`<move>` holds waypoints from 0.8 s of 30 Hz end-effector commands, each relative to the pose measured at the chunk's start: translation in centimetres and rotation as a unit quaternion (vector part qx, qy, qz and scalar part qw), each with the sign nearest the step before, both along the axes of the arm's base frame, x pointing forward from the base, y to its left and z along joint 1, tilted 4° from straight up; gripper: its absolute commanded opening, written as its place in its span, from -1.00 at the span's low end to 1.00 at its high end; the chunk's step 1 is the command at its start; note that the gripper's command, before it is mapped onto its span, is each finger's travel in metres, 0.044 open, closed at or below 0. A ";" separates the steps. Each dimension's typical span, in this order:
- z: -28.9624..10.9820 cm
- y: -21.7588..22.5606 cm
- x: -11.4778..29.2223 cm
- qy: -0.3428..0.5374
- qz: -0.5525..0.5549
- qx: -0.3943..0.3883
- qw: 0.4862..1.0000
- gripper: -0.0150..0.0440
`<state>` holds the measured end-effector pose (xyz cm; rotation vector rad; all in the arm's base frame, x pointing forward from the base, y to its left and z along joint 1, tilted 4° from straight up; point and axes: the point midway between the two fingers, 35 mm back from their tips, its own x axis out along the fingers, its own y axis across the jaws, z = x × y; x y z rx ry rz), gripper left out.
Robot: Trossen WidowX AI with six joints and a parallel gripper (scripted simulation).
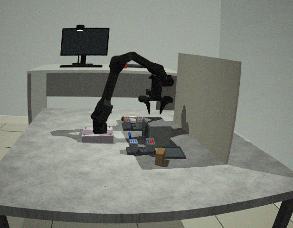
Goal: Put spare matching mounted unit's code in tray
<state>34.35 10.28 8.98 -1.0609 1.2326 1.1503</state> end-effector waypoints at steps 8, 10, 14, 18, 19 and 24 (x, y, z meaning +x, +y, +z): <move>-1.9 0.2 0.0 0.002 0.001 0.001 1.000 0.53; -2.2 0.2 0.0 0.002 0.001 0.001 1.000 0.53; -2.9 0.3 0.0 0.002 0.001 0.001 1.000 0.53; -3.5 0.3 0.0 0.002 0.001 0.001 1.000 0.53; -3.7 0.3 0.0 0.002 0.001 0.001 1.000 0.53; -4.5 0.4 0.0 0.002 0.001 0.001 1.000 0.53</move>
